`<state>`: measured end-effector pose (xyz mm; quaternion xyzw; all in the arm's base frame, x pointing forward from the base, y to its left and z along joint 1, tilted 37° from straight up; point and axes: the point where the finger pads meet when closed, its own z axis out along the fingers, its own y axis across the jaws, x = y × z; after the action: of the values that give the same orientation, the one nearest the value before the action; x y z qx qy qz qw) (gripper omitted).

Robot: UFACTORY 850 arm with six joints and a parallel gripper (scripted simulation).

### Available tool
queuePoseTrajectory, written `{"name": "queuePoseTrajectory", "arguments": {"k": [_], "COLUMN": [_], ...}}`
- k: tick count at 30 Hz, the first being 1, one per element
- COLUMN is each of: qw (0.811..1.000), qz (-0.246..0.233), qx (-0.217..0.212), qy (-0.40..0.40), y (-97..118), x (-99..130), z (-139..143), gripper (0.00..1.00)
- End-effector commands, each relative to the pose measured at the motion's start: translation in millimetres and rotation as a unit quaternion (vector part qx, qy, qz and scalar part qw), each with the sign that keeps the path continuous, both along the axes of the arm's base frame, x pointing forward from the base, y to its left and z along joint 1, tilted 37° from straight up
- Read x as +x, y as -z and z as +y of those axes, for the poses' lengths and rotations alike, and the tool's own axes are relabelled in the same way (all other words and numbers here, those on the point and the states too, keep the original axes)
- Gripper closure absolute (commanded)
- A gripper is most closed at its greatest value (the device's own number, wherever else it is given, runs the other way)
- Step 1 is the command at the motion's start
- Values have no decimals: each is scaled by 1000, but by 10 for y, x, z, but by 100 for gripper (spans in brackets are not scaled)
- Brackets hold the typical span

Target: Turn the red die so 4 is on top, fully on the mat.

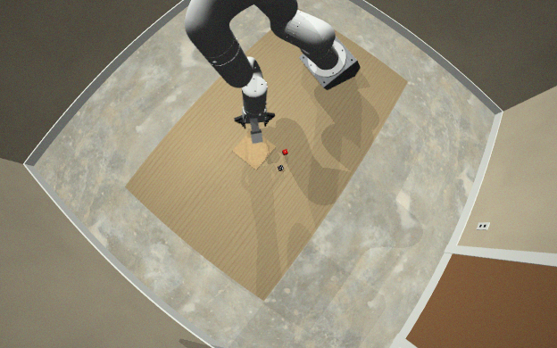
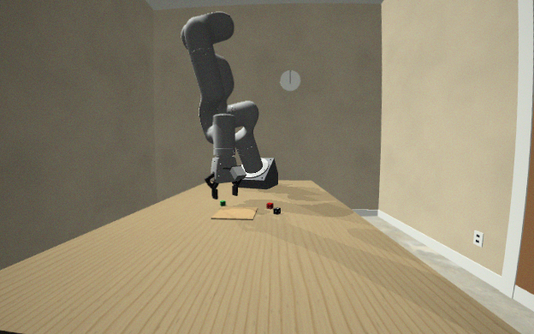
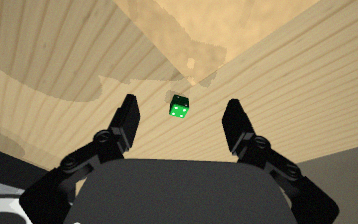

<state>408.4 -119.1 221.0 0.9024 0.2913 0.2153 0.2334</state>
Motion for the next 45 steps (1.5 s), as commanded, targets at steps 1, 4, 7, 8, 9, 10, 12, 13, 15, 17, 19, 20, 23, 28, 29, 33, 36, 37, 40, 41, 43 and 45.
{"name": "queuePoseTrajectory", "arguments": {"k": [1, 4, 7, 8, 9, 10, 12, 13, 15, 17, 19, 20, 23, 28, 29, 33, 36, 37, 40, 41, 43, 45], "qw": [1000, 1000, 1000, 1000, 1000, 1000, 1000, 1000, 1000, 1000, 1000, 1000, 1000, 1000, 1000, 1000, 1000, 1000, 1000, 1000, 1000, 1000], "qz": [0, 0, 0, 0, 0, 0, 0, 0, 0, 0, 0, 0, 0, 0, 0, 0, 0, 0, 0, 0, 0, 0], "qx": [0, 0, 0, 0, 0, 0, 0, 0, 0, 0, 0, 0, 0, 0, 0, 0, 0, 0, 0, 0, 0, 0], "qy": [0, 0, 0, 0, 0, 0, 0, 0, 0, 0, 0, 0, 0, 0, 0, 0, 0, 0, 0, 0, 0, 0], "y": [-4, -4, -4, -3, -3, -2, 0, 2, 8, 16, 27, 33, 48, 85, 96, 130, 152, 163, 182, 182, 198, 210], "x": [2, 2, 2, 3, 4, 6, 14, 20, 37, 63, 96, 115, 161, 277, 310, 415, 484, 517, 576, 576, 626, 663], "z": [0, 0, 0, 1, 4, 10, 31, 47, 93, 159, 246, 298, 420, 728, 815, 1092, 1275, 1362, 1521, 1521, 1652, 1749], "gripper": [0, 0, 0, 0, 0, 0, 0, 0, 0, 0, 0, 0, 0, 0, 0, 0, 0, 0, 0, 0, 0, 0]}}
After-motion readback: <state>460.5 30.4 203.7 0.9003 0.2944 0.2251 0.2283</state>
